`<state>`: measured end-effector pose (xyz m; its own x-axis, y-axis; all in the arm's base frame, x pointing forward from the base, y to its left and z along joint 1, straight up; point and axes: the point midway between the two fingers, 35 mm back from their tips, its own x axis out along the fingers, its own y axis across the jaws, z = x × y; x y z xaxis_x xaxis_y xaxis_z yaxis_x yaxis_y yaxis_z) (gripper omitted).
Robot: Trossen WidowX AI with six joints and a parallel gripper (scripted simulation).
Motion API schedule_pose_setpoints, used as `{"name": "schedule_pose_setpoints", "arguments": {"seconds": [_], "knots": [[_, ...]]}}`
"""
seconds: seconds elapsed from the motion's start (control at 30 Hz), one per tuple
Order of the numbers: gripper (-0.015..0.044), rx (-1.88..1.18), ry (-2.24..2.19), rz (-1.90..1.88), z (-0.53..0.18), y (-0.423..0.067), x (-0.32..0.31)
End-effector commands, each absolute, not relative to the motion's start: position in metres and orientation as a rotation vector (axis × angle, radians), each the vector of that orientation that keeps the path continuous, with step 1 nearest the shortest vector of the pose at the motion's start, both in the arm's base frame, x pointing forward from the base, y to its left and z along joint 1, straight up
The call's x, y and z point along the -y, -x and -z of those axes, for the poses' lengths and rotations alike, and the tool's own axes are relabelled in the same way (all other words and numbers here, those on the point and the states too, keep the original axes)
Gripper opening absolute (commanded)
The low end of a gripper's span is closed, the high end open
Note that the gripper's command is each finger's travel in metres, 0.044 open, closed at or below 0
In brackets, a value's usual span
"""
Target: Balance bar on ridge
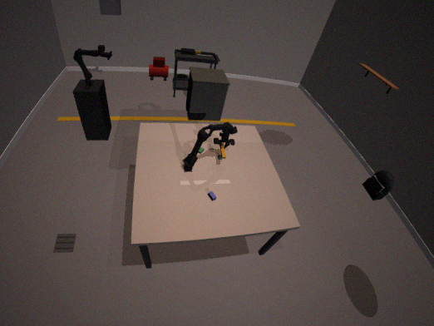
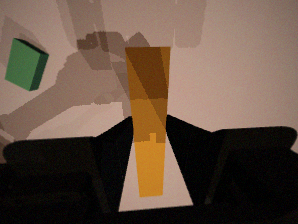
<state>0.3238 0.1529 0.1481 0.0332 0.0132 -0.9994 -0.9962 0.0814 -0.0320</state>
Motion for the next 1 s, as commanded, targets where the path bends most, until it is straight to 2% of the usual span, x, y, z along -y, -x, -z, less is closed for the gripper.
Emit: {"name": "schedule_pose_setpoints", "arguments": {"seconds": [0.0,0.97], "knots": [[0.0000,-1.213,1.155,-1.140,-0.147,-0.320,-0.157],[0.0000,-1.213,1.155,-1.140,-0.104,-0.320,-0.157]]}}
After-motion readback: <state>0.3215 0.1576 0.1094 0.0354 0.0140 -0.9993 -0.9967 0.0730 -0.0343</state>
